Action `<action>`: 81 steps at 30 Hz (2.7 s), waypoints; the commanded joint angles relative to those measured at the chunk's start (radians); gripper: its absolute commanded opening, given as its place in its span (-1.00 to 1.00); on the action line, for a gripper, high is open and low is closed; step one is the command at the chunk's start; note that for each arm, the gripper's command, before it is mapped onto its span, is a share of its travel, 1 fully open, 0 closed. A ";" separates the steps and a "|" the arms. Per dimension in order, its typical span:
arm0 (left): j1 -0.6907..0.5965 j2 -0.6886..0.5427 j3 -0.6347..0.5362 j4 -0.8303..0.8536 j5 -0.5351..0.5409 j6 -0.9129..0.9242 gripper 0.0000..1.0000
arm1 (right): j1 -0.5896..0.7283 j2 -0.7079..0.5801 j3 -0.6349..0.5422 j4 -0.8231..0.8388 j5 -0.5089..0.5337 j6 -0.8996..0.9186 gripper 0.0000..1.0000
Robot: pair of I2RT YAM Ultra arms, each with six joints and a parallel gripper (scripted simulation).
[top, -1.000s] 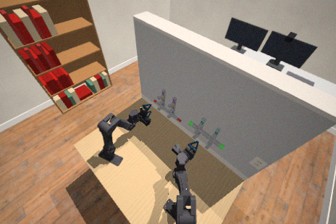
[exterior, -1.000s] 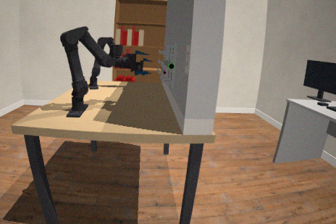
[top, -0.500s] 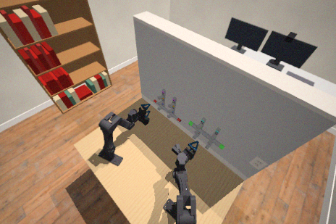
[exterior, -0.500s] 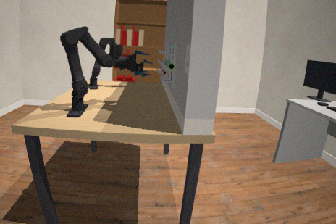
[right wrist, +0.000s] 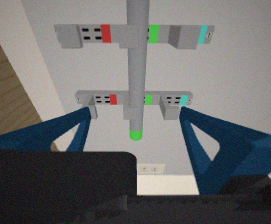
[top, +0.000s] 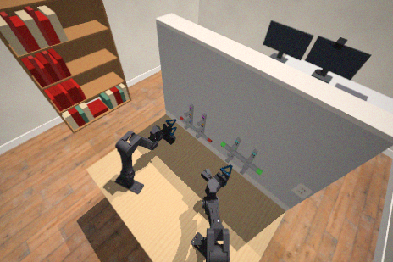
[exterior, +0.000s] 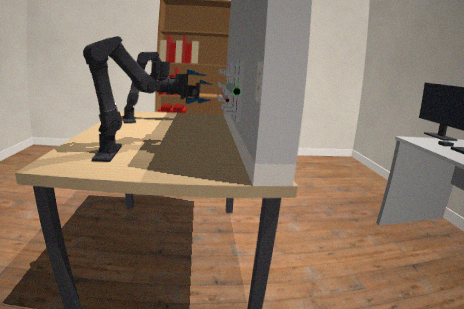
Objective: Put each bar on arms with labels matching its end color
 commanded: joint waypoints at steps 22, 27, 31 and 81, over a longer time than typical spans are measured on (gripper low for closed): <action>0.010 0.018 0.010 0.036 0.013 -0.003 1.00 | 0.009 -0.028 -0.003 -0.010 0.006 0.004 1.00; 0.012 0.016 0.004 0.039 0.015 -0.003 1.00 | 0.009 -0.028 -0.003 -0.010 0.006 0.004 1.00; 0.013 0.014 -0.001 0.042 0.016 -0.004 1.00 | 0.009 -0.028 -0.003 -0.010 0.006 0.004 1.00; 0.010 0.042 -0.033 0.102 0.013 -0.004 1.00 | 0.009 -0.028 -0.003 -0.010 0.007 0.004 1.00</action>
